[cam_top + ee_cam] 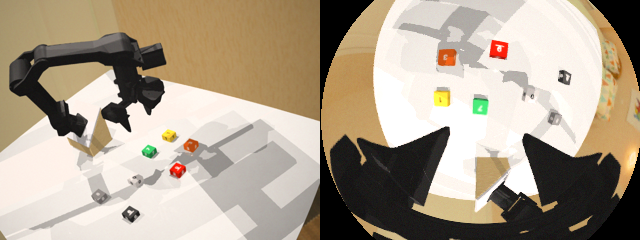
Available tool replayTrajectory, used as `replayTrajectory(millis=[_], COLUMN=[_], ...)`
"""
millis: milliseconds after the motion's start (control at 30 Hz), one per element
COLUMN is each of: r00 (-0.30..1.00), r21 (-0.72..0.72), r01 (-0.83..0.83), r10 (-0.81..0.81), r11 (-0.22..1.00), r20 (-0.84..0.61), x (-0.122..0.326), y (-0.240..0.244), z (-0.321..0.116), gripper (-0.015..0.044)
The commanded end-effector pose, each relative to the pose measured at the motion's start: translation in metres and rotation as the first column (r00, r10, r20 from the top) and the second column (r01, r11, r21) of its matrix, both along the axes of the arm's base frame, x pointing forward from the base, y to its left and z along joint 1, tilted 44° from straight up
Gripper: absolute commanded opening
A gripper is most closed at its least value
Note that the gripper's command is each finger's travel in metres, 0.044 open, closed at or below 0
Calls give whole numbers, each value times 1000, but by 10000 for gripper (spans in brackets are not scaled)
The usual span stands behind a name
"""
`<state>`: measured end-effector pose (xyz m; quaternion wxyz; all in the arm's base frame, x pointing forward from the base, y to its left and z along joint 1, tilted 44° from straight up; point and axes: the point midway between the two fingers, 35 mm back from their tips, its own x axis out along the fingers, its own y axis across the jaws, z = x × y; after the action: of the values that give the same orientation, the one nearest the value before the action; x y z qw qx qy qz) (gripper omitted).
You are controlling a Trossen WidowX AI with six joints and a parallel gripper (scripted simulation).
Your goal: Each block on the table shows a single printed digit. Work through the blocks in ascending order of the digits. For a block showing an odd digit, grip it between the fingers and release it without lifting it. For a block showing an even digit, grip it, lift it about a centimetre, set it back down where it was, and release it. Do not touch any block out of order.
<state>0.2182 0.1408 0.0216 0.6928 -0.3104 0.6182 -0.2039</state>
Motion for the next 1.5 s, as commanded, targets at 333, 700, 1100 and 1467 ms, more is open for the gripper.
replayTrajectory(millis=[333, 700, 1100, 1467], r00=[1000, 1000, 1000, 1000], r21=[11, 13, 13, 13], r01=[4, 4, 4, 4], r10=[-4, -4, -4, -4], r11=[1000, 1000, 1000, 1000], r20=[0, 1, 1, 5], x=[-2, -10, -10, 69], y=[41, 76, 76, 75], z=[-32, -69, -69, -51], gripper=[400, 400, 400, 400])
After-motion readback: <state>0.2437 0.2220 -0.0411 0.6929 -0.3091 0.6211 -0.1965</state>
